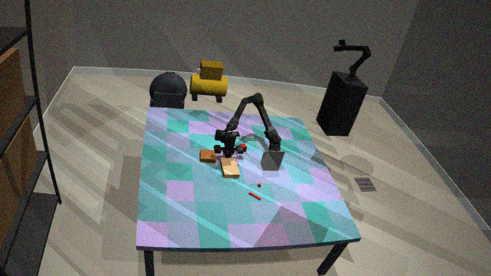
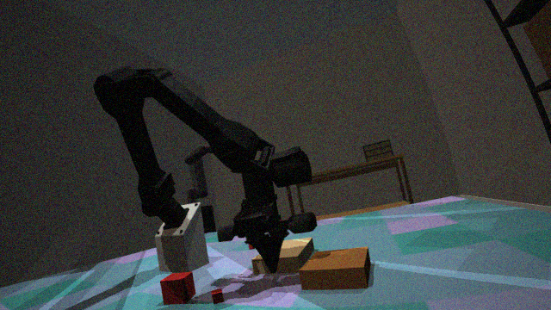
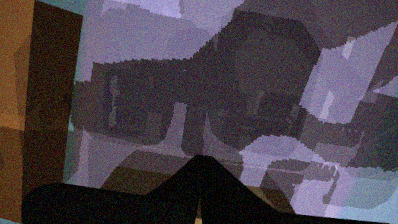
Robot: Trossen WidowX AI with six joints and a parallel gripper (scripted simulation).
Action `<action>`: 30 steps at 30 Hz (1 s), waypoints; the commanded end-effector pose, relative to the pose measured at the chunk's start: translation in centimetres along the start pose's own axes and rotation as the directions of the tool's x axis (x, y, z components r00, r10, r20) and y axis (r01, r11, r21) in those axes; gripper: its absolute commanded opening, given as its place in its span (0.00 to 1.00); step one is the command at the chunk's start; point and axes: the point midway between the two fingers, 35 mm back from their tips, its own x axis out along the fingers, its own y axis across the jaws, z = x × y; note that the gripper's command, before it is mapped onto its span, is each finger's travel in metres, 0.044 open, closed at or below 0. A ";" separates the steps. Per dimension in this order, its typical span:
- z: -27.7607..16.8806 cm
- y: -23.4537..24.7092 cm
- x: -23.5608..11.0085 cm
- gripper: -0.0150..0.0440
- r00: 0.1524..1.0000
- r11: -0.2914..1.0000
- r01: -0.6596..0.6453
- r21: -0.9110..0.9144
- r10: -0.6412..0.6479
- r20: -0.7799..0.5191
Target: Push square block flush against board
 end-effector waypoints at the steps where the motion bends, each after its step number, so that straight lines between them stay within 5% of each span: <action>1: -0.3 -0.2 0.2 0.25 1.000 1.000 0.007 -0.003 -0.007 -0.005; 30: 4.0 0.1 0.2 0.25 1.000 1.000 0.006 -0.003 -0.006 -0.004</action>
